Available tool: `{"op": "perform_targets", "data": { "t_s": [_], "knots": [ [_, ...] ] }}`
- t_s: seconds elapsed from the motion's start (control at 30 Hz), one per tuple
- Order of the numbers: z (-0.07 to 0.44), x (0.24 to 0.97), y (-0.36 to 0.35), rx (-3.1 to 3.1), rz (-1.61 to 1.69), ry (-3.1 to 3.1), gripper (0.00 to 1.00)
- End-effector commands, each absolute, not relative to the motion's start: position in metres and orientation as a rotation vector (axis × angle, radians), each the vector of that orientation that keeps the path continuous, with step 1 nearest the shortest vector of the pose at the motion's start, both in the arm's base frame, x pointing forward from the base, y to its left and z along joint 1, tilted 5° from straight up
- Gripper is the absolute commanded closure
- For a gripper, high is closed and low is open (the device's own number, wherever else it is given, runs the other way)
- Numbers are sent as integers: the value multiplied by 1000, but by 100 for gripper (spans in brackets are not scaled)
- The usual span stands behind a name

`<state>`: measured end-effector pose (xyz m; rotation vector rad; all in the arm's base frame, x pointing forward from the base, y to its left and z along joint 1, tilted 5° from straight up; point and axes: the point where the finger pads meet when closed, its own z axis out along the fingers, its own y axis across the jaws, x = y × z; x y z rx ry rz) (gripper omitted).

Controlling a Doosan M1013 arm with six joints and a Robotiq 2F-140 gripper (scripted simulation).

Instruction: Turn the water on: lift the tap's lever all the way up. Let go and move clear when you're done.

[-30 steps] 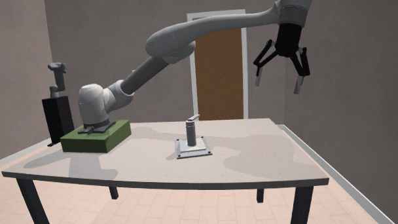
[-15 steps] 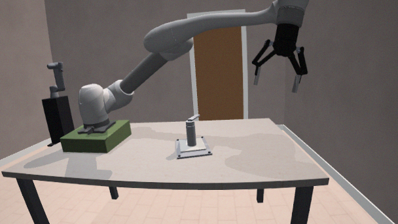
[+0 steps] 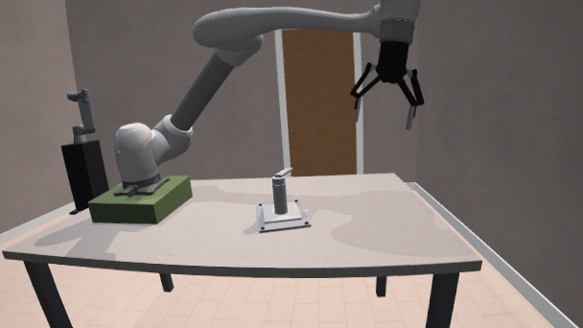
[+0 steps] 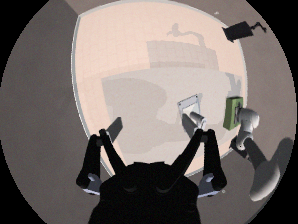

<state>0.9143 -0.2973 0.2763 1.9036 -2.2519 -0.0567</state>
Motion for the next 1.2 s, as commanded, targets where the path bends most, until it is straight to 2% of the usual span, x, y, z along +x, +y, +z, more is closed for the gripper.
{"op": "perform_targets", "data": {
  "t_s": [0.0,0.83,1.17],
  "knots": [
    [272,895,-261,1890,4,-2298,0],
    [230,777,-138,1809,81,-2447,0],
    [200,703,-88,1766,103,-2521,0]
  ]
}}
